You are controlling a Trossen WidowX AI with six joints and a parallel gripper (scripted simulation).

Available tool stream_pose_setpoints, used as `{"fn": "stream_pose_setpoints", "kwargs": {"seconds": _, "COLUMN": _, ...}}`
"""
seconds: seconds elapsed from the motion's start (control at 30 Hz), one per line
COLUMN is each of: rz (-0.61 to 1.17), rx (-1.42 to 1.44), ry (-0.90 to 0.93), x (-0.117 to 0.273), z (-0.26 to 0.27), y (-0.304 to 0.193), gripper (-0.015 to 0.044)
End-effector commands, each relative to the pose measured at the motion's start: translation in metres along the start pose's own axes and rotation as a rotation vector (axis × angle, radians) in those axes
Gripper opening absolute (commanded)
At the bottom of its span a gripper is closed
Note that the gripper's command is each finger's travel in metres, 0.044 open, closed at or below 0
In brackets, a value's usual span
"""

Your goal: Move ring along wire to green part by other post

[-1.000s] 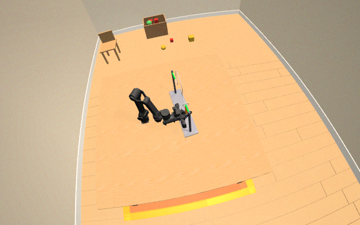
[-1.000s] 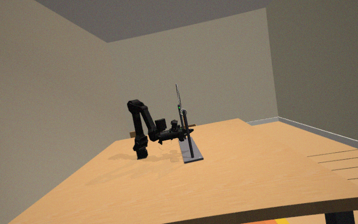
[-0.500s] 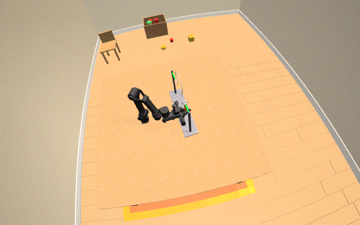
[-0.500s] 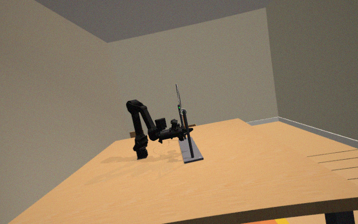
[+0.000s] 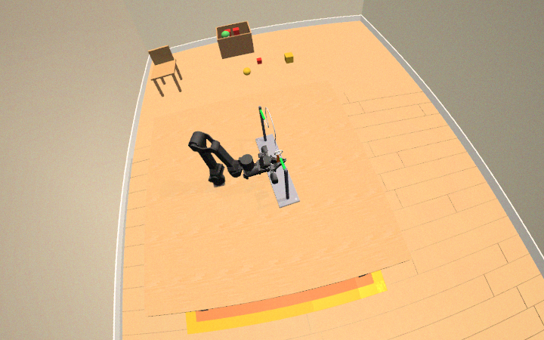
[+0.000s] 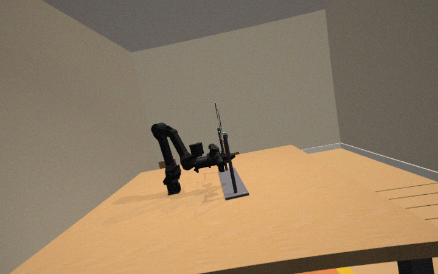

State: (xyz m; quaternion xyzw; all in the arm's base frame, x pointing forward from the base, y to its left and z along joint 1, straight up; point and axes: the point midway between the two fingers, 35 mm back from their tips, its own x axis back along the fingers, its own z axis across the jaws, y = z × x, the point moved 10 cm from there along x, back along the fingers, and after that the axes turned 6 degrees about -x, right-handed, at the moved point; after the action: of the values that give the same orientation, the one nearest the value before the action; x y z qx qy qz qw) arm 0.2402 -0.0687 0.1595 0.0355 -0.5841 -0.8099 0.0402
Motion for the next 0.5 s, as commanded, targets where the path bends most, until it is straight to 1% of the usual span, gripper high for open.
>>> {"fn": "stream_pose_setpoints", "kwargs": {"seconds": 0.0, "rz": -0.002, "rx": -0.078, "ry": -0.002, "x": 0.002, "z": 0.014, "y": -0.001, "gripper": -0.0150}}
{"fn": "stream_pose_setpoints", "kwargs": {"seconds": 0.3, "rz": 0.001, "rx": -0.267, "ry": -0.001, "x": 0.002, "z": 0.044, "y": 0.001, "gripper": -0.0150}}
{"fn": "stream_pose_setpoints", "kwargs": {"seconds": 0.47, "rz": 0.038, "rx": -0.330, "ry": 0.003, "x": 0.006, "z": 0.052, "y": 0.007, "gripper": -0.0150}}
